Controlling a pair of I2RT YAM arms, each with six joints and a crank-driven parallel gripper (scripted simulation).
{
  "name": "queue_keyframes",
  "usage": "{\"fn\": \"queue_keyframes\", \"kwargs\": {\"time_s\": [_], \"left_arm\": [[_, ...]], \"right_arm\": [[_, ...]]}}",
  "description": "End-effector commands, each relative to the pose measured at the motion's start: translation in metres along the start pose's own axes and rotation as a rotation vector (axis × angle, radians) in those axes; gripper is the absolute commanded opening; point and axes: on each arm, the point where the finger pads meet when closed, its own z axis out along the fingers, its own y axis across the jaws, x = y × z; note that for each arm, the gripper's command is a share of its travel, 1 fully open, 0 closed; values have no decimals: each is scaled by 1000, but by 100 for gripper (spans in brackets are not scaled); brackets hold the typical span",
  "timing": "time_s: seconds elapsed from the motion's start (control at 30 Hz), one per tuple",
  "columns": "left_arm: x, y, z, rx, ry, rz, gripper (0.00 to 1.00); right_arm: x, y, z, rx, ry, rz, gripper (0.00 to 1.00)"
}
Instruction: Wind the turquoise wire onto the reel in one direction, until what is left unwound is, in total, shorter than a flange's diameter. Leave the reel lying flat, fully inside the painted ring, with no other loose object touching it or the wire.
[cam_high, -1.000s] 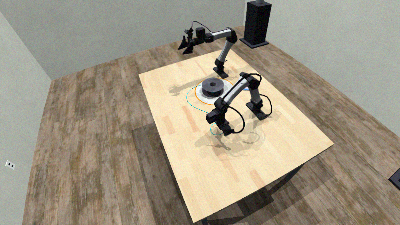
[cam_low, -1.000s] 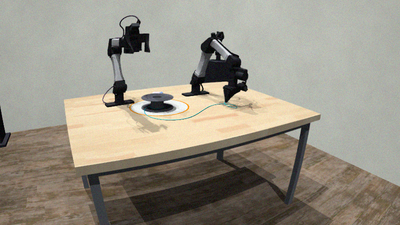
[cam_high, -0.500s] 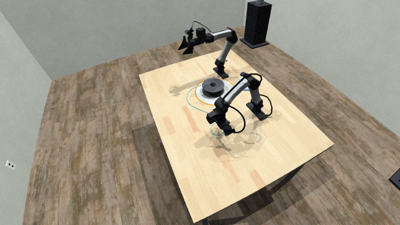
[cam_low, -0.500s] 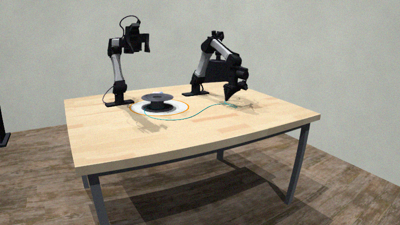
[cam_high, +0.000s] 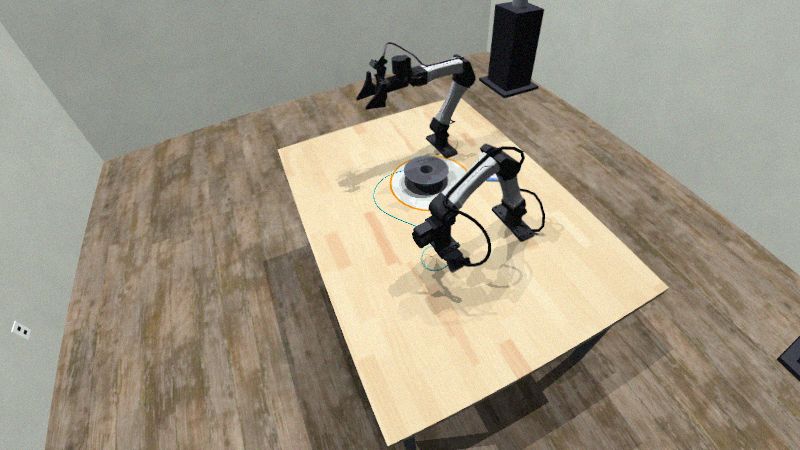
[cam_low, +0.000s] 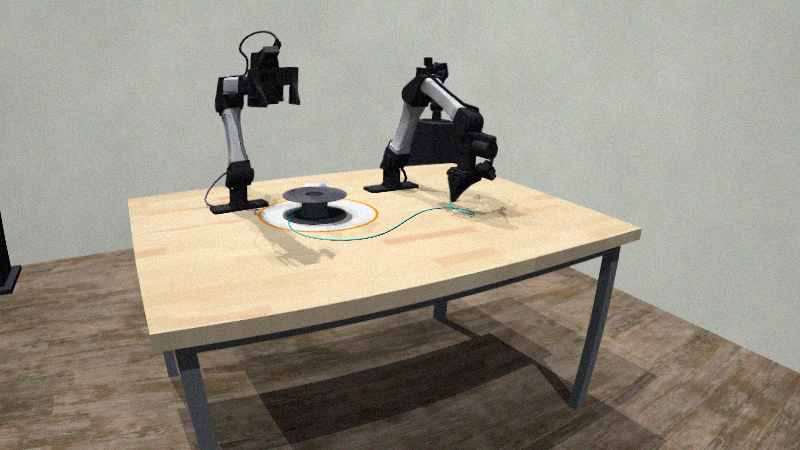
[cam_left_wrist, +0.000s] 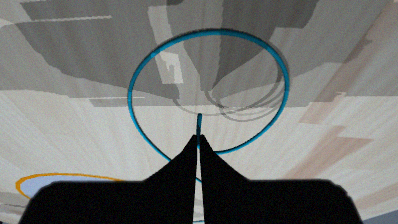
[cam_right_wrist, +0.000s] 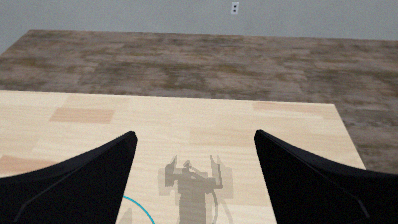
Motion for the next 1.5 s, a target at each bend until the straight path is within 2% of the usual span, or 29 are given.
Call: {"fn": "queue_keyframes", "kwargs": {"time_s": [0.0, 0.73, 1.03, 1.23, 1.47], "left_arm": [[-1, -14, -7, 45, -11, 9, 0], [-1, -14, -6, 45, -11, 9, 0], [-1, -14, -6, 45, -11, 9, 0], [-1, -14, -6, 45, -11, 9, 0], [-1, -14, -6, 45, -11, 9, 0]], "right_arm": [[1, 2, 0, 1, -3, 5, 100], [2, 2, 0, 1, 0, 5, 100], [9, 8, -7, 2, 37, 6, 100], [21, 19, -23, 5, 124, 9, 100], [44, 41, -51, 10, 297, 15, 100]]}}
